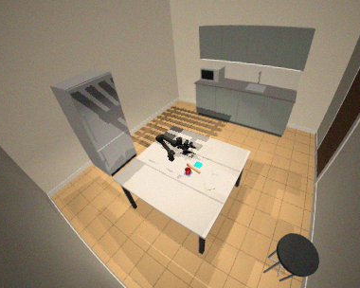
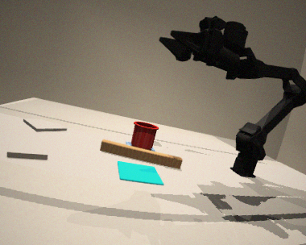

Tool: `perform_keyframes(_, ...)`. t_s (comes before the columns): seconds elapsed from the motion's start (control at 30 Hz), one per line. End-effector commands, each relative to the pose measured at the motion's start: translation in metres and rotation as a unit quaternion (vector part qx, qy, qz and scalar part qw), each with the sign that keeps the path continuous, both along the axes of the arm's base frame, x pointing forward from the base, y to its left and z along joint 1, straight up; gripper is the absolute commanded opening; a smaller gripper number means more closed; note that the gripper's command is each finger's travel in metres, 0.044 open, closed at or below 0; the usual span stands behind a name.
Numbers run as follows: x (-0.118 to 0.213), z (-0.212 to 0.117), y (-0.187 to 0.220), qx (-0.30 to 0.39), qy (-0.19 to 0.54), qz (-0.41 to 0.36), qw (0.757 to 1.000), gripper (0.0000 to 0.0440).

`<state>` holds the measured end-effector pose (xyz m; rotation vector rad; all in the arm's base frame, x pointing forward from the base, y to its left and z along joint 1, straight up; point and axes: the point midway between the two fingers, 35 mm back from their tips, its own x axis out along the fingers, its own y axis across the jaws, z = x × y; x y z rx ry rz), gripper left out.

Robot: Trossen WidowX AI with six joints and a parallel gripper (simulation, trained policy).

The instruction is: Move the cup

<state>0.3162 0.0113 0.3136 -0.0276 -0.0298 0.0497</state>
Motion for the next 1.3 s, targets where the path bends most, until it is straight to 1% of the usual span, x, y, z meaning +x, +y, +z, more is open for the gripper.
perform_keyframes(0.0,0.0,0.0,-0.001,0.001,0.002,-0.002,1.0,0.0374)
perform_keyframes(0.33,0.003,-0.008,-0.003,0.013,0.047,-0.018,0.999,0.0111)
perform_keyframes(0.4,0.004,-0.01,-0.003,0.016,0.061,-0.019,0.998,0.007)
perform_keyframes(0.47,0.005,-0.013,-0.001,0.02,0.074,-0.018,0.997,0.007)
perform_keyframes(0.67,0.01,-0.018,0.005,0.034,0.113,-0.012,0.993,0.0094)
perform_keyframes(0.83,0.014,-0.023,0.009,0.046,0.148,-0.009,0.988,0.0104)
perform_keyframes(1.27,0.022,-0.037,0.019,0.075,0.243,-0.012,0.967,0.0099)
